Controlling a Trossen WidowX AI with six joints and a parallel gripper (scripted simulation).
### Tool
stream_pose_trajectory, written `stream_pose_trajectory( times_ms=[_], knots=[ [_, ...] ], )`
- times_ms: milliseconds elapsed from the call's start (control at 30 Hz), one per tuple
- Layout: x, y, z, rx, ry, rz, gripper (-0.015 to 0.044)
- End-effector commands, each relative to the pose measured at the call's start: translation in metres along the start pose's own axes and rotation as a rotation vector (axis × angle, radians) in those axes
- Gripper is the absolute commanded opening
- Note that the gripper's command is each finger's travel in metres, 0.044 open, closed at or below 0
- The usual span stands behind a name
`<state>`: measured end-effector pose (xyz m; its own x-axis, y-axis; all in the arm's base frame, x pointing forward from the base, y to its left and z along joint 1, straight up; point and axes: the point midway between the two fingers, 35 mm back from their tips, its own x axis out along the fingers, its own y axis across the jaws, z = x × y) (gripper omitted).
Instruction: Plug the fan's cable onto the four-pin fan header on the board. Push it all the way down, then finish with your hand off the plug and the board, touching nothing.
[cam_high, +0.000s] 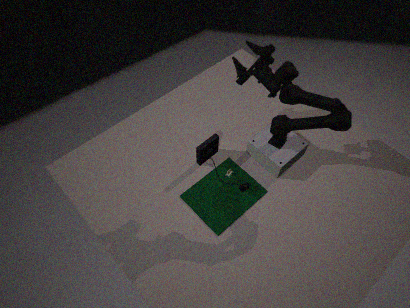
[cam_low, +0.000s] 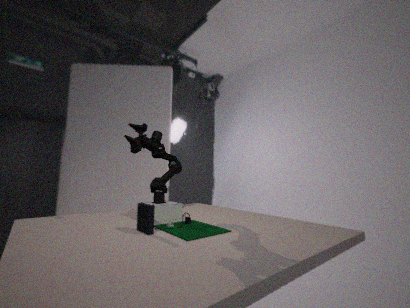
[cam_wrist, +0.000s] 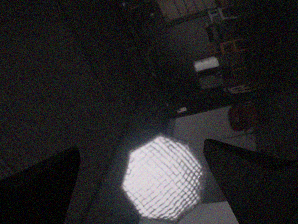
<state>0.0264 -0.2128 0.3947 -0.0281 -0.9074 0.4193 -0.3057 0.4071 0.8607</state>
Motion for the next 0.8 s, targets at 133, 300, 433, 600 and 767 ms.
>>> stream_pose_trajectory(
  times_ms=[133,300,433,600,767],
  knots=[
    [0.001,-0.002,-0.002,-0.008,0.005,-0.011,0.044],
    [0.014,-0.063,-0.044,-0.216,0.171,-0.289,0.044],
    [0.005,-0.118,-0.084,-0.416,0.373,-0.516,0.044],
    [-0.031,-0.181,-0.13,-0.669,0.68,-0.754,0.044],
    [-0.088,-0.23,-0.164,-0.916,1.038,-0.939,0.044]
  ],
)
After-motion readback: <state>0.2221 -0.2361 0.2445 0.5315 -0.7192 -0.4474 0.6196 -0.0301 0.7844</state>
